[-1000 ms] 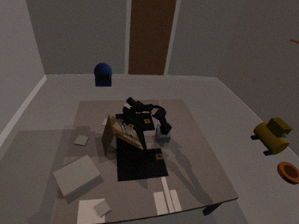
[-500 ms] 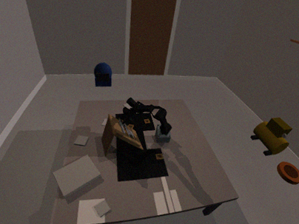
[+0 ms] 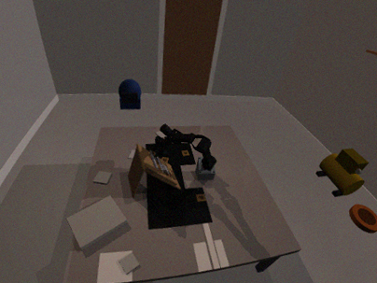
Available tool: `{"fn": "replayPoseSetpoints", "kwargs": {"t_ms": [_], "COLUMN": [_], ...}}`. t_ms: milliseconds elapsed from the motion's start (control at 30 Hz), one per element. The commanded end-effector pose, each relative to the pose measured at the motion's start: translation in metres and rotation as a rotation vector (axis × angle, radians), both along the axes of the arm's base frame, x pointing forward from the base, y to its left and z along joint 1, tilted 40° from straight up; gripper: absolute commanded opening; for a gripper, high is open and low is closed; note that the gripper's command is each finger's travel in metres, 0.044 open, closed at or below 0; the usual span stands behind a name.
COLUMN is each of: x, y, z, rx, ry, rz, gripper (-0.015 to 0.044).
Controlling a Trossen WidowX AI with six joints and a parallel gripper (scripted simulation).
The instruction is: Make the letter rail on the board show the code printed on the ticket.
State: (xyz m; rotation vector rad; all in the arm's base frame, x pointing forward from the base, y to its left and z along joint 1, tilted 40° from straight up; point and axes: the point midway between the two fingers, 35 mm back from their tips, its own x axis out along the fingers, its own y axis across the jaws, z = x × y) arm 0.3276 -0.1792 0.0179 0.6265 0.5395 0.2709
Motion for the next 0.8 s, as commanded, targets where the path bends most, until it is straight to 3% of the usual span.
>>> {"fn": "replayPoseSetpoints", "kwargs": {"t_ms": [0, 767], "x": [0.0, -0.0008], "y": [0.0013, 0.0097], "z": [0.0033, 0.008], "rx": [-0.006, -0.005], "ry": [-0.001, -0.001], "rz": [-0.003, -0.003], "gripper": [0.0, 0.0]}}
